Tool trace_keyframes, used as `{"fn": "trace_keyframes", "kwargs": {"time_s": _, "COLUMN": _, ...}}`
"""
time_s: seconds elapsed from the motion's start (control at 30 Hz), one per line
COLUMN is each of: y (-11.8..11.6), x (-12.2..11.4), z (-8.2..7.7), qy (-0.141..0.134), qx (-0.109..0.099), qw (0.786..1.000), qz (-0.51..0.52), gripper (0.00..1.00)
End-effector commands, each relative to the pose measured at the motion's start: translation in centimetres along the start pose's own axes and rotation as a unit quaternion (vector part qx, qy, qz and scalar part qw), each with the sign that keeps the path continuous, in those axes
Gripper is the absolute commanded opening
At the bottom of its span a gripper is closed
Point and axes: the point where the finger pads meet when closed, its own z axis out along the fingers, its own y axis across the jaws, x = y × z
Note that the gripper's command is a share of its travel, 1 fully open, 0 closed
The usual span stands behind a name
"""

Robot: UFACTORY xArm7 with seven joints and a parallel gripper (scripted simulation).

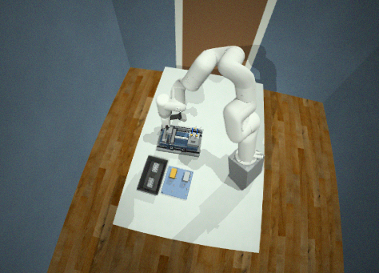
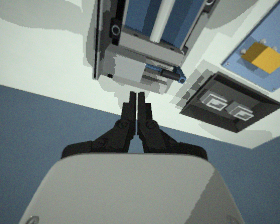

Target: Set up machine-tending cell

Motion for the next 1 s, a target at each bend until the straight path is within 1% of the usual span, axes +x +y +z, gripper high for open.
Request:
{"fn": "trace_keyframes", "kwargs": {"time_s": 0.0, "y": -0.4, "x": 0.6, "z": -0.1, "qy": -0.002, "qx": -0.008, "qw": 0.996, "qz": -0.083, "gripper": 0.0}}
{"fn": "trace_keyframes", "kwargs": {"time_s": 0.07, "y": -0.4, "x": 0.6, "z": -0.1, "qy": -0.002, "qx": -0.008, "qw": 0.996, "qz": -0.083, "gripper": 0.0}}
{"fn": "trace_keyframes", "kwargs": {"time_s": 0.1, "y": -0.6, "x": 0.9, "z": -0.1, "qy": -0.001, "qx": -0.007, "qw": 0.992, "qz": -0.125, "gripper": 0.0}}
{"fn": "trace_keyframes", "kwargs": {"time_s": 0.23, "y": -0.8, "x": 1.3, "z": -0.1, "qy": -0.001, "qx": -0.007, "qw": 0.985, "qz": -0.174, "gripper": 0.0}}
{"fn": "trace_keyframes", "kwargs": {"time_s": 0.4, "y": -1.0, "x": 1.9, "z": -0.1, "qy": -0.001, "qx": -0.007, "qw": 0.97, "qz": -0.244, "gripper": 0.0}}
{"fn": "trace_keyframes", "kwargs": {"time_s": 0.57, "y": -1.1, "x": 2.5, "z": 0.0, "qy": -0.002, "qx": -0.007, "qw": 0.95, "qz": -0.313, "gripper": 0.0}}
{"fn": "trace_keyframes", "kwargs": {"time_s": 0.63, "y": -1.1, "x": 2.5, "z": 0.0, "qy": -0.002, "qx": -0.007, "qw": 0.95, "qz": -0.313, "gripper": 0.0}}
{"fn": "trace_keyframes", "kwargs": {"time_s": 0.67, "y": -1.2, "x": 2.8, "z": 0.0, "qy": -0.002, "qx": -0.007, "qw": 0.936, "qz": -0.352, "gripper": 0.0}}
{"fn": "trace_keyframes", "kwargs": {"time_s": 0.77, "y": -1.2, "x": 3.1, "z": 0.1, "qy": -0.003, "qx": -0.007, "qw": 0.923, "qz": -0.384, "gripper": 0.0}}
{"fn": "trace_keyframes", "kwargs": {"time_s": 0.97, "y": -1.3, "x": 3.7, "z": 0.1, "qy": -0.006, "qx": -0.006, "qw": 0.887, "qz": -0.462, "gripper": 0.0}}
